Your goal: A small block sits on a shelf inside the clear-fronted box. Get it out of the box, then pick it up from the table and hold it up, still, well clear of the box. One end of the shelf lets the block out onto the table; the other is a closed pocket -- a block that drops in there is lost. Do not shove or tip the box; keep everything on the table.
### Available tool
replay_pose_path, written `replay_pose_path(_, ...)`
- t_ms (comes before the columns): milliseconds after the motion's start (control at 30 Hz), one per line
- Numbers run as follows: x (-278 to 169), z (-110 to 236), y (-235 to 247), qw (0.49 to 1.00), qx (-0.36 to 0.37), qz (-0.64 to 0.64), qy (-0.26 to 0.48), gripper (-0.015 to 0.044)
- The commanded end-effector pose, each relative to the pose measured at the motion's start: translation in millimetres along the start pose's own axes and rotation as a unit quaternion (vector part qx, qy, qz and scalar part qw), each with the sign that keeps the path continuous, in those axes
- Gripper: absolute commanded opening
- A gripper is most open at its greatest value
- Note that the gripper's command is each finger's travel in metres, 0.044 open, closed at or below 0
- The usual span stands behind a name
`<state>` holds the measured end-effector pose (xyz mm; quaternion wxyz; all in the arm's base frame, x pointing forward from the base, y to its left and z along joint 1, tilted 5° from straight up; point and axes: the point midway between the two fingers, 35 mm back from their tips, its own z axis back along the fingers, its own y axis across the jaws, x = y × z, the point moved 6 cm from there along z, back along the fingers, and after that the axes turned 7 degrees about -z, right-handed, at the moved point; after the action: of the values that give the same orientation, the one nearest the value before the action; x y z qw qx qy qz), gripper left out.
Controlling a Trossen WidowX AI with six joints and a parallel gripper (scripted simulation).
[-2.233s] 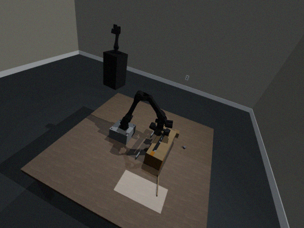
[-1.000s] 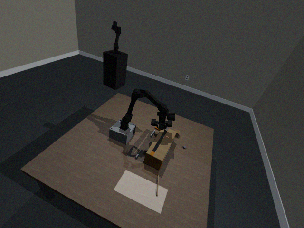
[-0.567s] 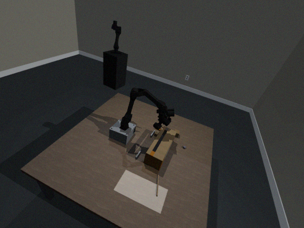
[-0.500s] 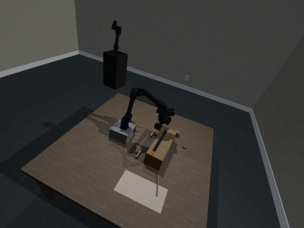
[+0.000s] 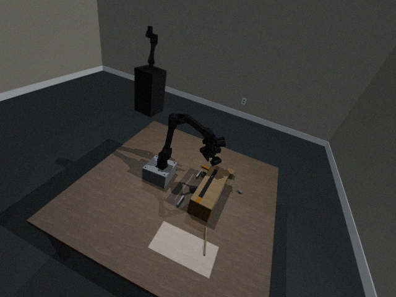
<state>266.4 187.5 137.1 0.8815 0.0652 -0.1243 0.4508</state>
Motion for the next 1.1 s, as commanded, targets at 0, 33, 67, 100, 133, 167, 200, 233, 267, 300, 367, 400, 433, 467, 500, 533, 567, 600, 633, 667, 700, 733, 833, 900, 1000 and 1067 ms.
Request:
replay_pose_path(0,-4,3,19,0.892,-0.051,0.448,0.027,0.0285)
replay_pose_path(33,-3,3,20,0.875,-0.054,0.48,0.031,0.0285)
replay_pose_path(67,-3,3,21,0.856,-0.057,0.512,0.035,0.0285)
replay_pose_path(100,-3,3,23,0.837,-0.06,0.542,0.039,0.0285)
replay_pose_path(133,-3,4,24,0.817,-0.061,0.571,0.042,0.0285)
replay_pose_path(167,-3,4,25,0.796,-0.063,0.6,0.046,0.0285)
replay_pose_path(200,-3,4,26,0.774,-0.065,0.628,0.051,0.0285)
replay_pose_path(233,-3,4,27,0.751,-0.066,0.655,0.055,0.0285)
replay_pose_path(267,-3,5,28,0.727,-0.067,0.681,0.059,0.0285)
replay_pose_path(300,-3,5,30,0.702,-0.068,0.706,0.064,0.0285)
replay_pose_path(367,-3,5,32,0.649,-0.07,0.754,0.073,0.0285)
replay_pose_path(400,-3,6,34,0.621,-0.071,0.777,0.079,0.0285)
replay_pose_path(433,-3,6,35,0.592,-0.071,0.798,0.084,0.0285)
replay_pose_path(467,-3,6,36,0.564,-0.071,0.818,0.088,0.0285)
replay_pose_path(500,-3,7,37,0.534,-0.07,0.837,0.093,0.0285)
replay_pose_path(533,-2,7,38,0.504,-0.069,0.855,0.097,0.0285)
replay_pose_path(567,-2,7,38,0.478,-0.067,0.87,0.101,0.0285)
replay_pose_path(600,-2,7,39,0.465,-0.067,0.877,0.103,0.0285)
replay_pose_path(633,-2,7,39,0.462,-0.067,0.878,0.104,0.0285)
replay_pose_path(667,-2,7,39,0.462,-0.067,0.878,0.104,0.0285)
replay_pose_path(700,-2,7,39,0.462,-0.067,0.878,0.104,0.0285)
replay_pose_path(733,-2,7,39,0.462,-0.067,0.878,0.104,0.0285)
replay_pose_path(833,-2,7,39,0.462,-0.067,0.878,0.104,0.0285)
replay_pose_path(900,-2,7,39,0.462,-0.067,0.878,0.104,0.0285)
replay_pose_path(1000,-2,7,39,0.462,-0.067,0.878,0.104,0.0285)
replay_pose_path(1067,-2,7,39,0.462,-0.067,0.878,0.104,0.0285)
